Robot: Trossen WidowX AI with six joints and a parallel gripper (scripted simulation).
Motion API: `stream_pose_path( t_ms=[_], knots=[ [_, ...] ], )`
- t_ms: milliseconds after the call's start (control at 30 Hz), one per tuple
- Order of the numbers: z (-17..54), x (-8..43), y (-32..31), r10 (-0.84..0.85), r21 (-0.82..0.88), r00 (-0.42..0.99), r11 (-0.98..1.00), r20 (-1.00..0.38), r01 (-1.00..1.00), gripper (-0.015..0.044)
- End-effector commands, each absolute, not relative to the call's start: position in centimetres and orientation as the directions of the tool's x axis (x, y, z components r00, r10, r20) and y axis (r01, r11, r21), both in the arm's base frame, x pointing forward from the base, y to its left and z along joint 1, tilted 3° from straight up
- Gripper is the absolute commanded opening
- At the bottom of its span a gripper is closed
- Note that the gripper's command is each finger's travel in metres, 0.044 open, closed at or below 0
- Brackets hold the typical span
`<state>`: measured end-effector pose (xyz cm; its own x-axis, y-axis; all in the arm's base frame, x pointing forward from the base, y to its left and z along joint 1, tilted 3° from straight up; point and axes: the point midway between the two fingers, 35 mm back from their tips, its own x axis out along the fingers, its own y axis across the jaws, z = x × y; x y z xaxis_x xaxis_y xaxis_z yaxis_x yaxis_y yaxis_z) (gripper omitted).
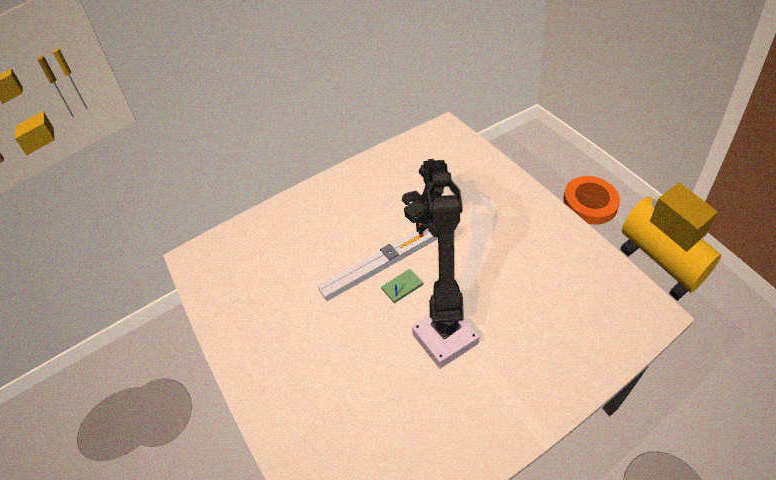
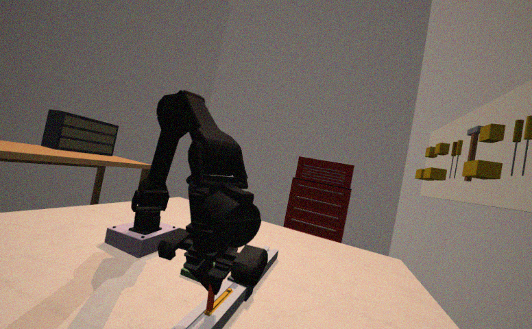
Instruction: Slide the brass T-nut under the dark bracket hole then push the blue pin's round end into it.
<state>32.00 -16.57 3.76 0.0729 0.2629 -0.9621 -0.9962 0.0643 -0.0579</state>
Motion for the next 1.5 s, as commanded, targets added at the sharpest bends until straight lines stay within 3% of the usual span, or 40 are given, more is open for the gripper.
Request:
stream_pose_path(
  t_ms=[0, 1467],
  knots=[
    [3.85, 32.18, -16.69, 0.261, -0.051, 0.067, 0.068, -0.963, -0.996, -0.0150],
    [3.75, 32.65, -16.06, 0.272, 0.007, 0.012, 0.069, -0.962, -0.998, -0.0150]
  ],
)
